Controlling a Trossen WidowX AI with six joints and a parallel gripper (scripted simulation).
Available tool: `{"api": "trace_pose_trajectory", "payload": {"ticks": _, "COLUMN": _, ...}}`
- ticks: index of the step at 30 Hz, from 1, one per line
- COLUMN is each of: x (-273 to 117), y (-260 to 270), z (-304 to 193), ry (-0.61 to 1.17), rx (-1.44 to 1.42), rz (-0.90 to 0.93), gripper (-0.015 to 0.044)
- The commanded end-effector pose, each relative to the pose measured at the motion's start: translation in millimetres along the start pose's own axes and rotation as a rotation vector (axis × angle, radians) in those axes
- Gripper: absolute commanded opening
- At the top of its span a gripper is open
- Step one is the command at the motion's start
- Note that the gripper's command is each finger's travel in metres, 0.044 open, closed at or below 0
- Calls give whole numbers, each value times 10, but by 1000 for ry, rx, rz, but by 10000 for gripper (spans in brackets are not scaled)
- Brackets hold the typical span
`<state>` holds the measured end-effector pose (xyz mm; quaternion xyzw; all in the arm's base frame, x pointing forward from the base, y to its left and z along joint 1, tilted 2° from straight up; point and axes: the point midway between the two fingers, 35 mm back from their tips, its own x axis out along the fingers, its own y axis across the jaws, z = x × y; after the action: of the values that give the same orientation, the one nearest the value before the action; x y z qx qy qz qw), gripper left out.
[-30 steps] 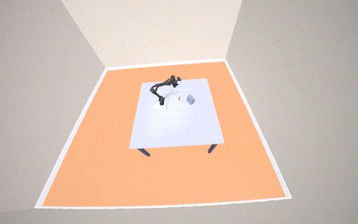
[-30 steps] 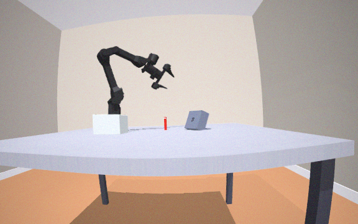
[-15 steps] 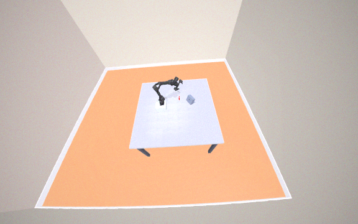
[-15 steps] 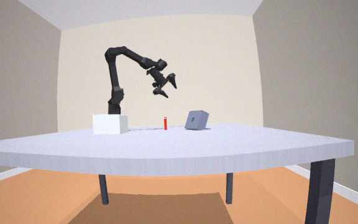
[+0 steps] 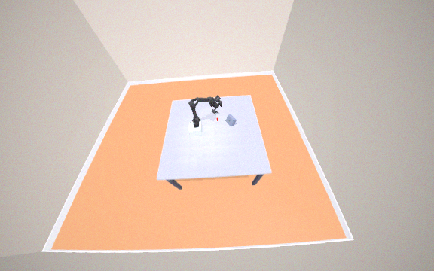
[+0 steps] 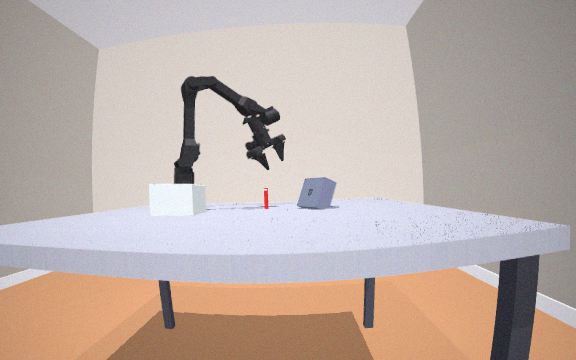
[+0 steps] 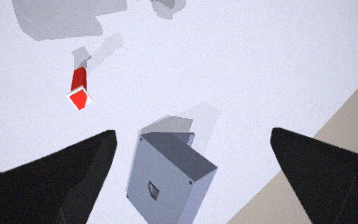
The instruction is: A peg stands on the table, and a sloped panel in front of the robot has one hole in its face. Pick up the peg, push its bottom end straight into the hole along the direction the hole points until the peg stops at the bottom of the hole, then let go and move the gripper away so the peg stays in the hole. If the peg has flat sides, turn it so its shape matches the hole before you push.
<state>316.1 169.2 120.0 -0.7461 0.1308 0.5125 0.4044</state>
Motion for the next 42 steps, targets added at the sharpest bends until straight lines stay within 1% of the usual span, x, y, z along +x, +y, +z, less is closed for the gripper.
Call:
{"api": "trace_pose_trajectory", "payload": {"ticks": 1, "x": 117, "y": 137, "z": -14, "ry": -32, "rx": -77, "rz": 90, "gripper": 440}}
{"api": "trace_pose_trajectory", "payload": {"ticks": 18, "x": 400, "y": 702, "z": -33, "ry": -216, "rx": -350, "rz": 393, "gripper": 440}}
{"api": "trace_pose_trajectory", "payload": {"ticks": 27, "x": 426, "y": 717, "z": -29, "ry": -218, "rx": -352, "rz": 396, "gripper": 440}}
{"api": "trace_pose_trajectory", "payload": {"ticks": 42, "x": 650, "y": 807, "z": 3, "ry": -218, "rx": -352, "rz": 396, "gripper": 440}}
